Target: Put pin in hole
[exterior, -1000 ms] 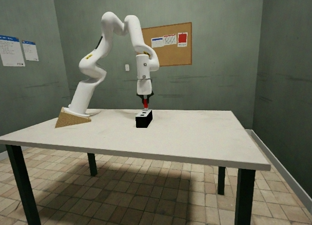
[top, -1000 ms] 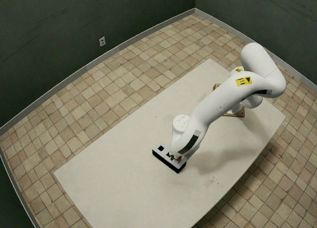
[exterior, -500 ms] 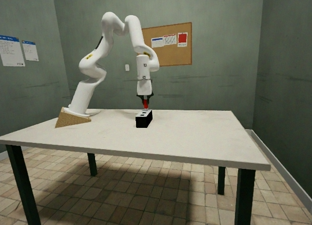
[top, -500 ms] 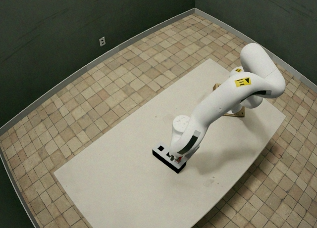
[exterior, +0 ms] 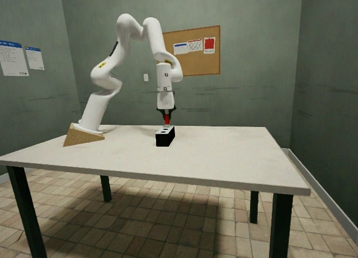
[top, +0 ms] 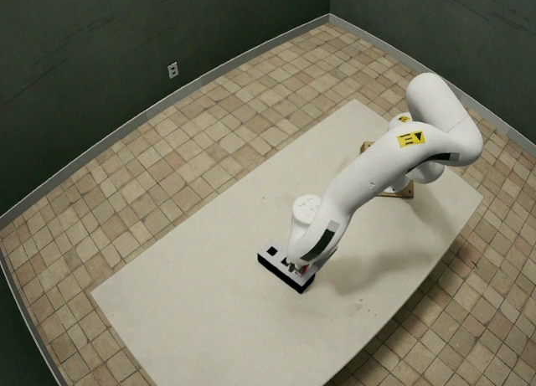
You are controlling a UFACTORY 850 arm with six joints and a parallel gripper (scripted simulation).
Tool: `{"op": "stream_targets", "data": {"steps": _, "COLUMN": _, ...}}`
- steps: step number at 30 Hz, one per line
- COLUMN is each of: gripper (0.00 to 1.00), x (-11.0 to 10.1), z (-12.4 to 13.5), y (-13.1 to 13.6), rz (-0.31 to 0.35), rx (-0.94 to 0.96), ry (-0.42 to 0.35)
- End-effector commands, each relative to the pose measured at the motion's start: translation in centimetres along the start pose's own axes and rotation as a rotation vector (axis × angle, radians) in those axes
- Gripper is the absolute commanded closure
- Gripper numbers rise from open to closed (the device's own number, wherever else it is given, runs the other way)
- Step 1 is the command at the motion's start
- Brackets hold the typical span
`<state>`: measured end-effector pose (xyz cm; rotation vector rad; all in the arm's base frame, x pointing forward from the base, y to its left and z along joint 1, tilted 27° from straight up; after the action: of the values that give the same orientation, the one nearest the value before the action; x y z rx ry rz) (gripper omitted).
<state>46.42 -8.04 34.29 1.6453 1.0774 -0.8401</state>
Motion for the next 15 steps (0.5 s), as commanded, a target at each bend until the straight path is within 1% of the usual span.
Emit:
{"op": "stream_targets", "data": {"steps": 1, "gripper": 1.00, "x": -0.06, "z": -0.01, "y": 0.04, "rz": 0.002, "rx": 0.000, "ry": 0.000}}
{"op": "stream_targets", "data": {"steps": 10, "gripper": 1.00, "x": -0.06, "z": -0.01, "y": 0.04, "rz": 0.002, "rx": 0.000, "ry": 0.000}}
{"op": "stream_targets", "data": {"steps": 11, "gripper": 1.00, "x": 0.34, "z": -0.04, "y": 0.17, "rz": 0.002, "rx": 0.000, "ry": 0.000}}
{"op": "stream_targets", "data": {"steps": 15, "gripper": 1.00, "x": 0.34, "z": -0.04, "y": 0.17, "rz": 0.002, "rx": 0.000, "ry": 0.000}}
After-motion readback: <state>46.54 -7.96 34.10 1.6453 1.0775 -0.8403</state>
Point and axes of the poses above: the point where the finger pads meet when closed, its own x axis out along the fingers, its own y axis across the jaws, z = x × y, the point moved 8 cm from there along -x, back along the fingers, and after that the axes turned 4 degrees about x, right-handed, at the moved point
